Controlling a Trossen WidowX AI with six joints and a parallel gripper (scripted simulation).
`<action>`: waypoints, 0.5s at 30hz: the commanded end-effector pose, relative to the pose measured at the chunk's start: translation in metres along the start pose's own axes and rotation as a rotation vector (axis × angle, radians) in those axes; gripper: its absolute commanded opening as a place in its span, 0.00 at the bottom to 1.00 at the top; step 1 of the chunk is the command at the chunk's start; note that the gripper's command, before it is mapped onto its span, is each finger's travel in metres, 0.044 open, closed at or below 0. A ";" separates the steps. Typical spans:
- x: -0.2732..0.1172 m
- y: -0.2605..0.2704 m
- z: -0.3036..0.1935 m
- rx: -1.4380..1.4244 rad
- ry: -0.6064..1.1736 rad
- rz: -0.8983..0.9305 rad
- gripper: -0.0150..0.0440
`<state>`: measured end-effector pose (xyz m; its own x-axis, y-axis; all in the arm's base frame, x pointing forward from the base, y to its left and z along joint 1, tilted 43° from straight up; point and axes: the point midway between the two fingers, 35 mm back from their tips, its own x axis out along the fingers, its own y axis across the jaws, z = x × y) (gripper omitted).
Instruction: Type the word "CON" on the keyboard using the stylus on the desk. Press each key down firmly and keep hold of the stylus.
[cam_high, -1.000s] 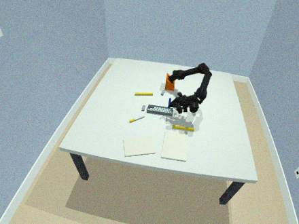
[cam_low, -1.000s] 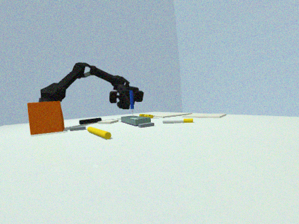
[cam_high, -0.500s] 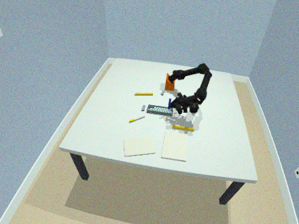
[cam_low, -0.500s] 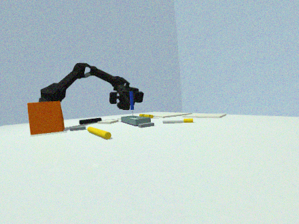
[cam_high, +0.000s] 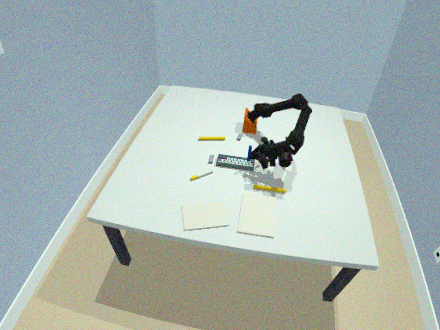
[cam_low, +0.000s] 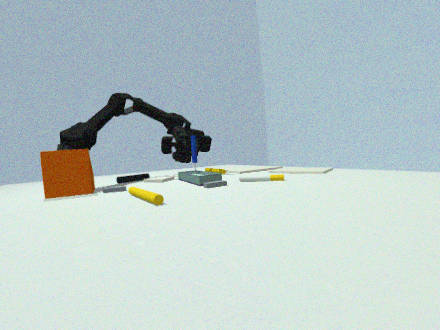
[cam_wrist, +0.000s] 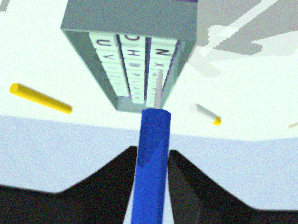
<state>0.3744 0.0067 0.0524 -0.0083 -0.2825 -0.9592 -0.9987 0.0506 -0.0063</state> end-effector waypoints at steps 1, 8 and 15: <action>0.000 0.000 0.003 0.001 -0.004 -0.001 0.39; 0.001 0.000 0.005 0.001 -0.004 -0.001 0.39; 0.002 0.000 0.006 0.001 -0.004 -0.001 0.39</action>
<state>0.3745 0.0093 0.0497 -0.0083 -0.2823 -0.9593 -0.9987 0.0505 -0.0062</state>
